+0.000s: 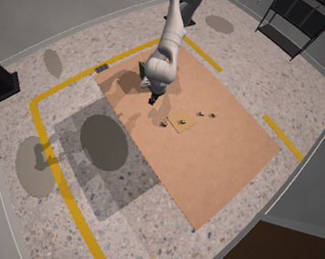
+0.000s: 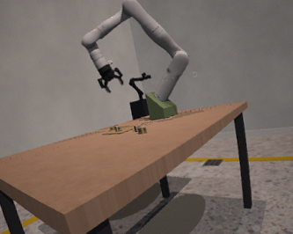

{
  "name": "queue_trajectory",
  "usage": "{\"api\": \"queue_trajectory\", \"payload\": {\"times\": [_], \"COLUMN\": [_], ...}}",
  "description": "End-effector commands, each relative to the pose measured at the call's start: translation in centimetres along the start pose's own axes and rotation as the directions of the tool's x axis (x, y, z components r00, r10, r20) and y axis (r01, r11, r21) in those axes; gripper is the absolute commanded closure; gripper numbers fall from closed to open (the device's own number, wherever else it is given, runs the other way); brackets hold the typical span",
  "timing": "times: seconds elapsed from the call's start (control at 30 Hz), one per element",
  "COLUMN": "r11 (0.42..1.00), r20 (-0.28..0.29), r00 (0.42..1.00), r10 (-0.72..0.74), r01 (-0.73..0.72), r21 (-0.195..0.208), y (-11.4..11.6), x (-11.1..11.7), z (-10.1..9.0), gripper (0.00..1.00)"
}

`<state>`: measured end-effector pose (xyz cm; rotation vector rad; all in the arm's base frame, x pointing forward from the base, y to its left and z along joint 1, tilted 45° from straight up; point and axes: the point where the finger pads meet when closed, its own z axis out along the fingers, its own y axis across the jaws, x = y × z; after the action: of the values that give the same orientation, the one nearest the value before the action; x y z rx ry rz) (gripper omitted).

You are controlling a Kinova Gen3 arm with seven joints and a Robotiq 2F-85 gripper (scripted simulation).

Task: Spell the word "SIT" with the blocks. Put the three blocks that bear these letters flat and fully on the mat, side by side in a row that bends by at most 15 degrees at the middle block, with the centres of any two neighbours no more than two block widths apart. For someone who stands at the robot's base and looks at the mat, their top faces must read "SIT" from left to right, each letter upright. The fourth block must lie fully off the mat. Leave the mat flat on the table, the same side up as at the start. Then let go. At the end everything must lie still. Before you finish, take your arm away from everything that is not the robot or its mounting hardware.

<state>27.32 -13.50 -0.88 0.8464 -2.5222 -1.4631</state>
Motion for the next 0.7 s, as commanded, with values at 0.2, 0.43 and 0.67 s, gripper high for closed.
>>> {"api": "queue_trajectory", "payload": {"times": [0.2, 0.43, 0.67], "r11": [0.999, 0.989, 0.971], "r20": [-0.001, 0.012, 0.054], "r00": [1.0, 0.998, 0.994], "r10": [0.015, 0.064, 0.099], "r01": [-0.015, -0.065, -0.108], "r21": [0.031, 0.132, 0.212], "y": [-0.2, 0.1, 2.0], "x": [-2.1, -10.7, -19.9], "z": [-0.2, -0.2, 0.8], "gripper": [0.0, 0.0, 0.0]}}
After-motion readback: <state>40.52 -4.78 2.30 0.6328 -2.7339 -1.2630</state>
